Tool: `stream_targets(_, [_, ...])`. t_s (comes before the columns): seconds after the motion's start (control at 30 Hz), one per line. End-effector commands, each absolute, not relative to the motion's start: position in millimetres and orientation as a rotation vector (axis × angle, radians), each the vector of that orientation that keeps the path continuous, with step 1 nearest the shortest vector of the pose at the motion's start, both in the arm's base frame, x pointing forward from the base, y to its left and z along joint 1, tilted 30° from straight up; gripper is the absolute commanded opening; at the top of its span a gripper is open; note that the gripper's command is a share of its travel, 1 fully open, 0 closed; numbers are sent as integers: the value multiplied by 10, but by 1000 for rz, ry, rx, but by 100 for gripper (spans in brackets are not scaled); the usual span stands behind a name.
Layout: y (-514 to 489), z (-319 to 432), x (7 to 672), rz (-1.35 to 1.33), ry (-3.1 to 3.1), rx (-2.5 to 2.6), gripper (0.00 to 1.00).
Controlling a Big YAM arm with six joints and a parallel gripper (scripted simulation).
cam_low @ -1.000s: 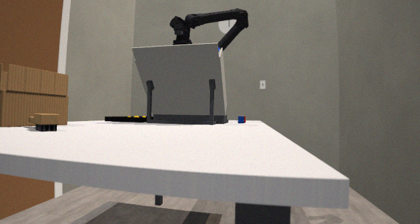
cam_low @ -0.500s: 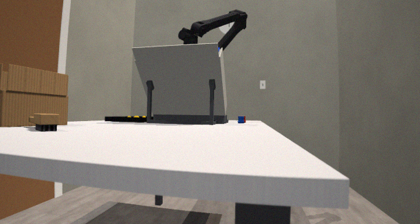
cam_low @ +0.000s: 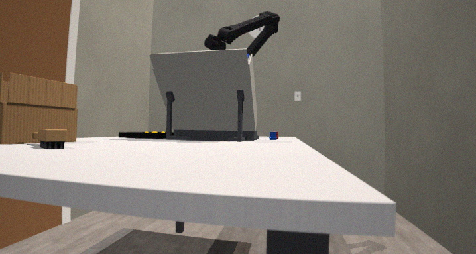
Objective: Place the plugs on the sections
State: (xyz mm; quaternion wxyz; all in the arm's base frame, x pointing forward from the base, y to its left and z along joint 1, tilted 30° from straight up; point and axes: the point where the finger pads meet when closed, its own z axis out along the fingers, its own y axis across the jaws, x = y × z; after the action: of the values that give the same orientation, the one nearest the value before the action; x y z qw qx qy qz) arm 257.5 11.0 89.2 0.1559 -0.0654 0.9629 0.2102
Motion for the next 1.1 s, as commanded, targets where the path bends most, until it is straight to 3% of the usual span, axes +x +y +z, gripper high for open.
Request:
stream_targets(0.0, [72, 948, 2636, 592, 2738, -186, 59])
stream_targets(0.93, [100, 924, 2606, 597, 2748, -189, 59])
stream_targets(0.97, [100, 924, 2606, 597, 2748, -189, 80])
stream_targets(1.07, [100, 924, 2606, 597, 2748, -189, 80])
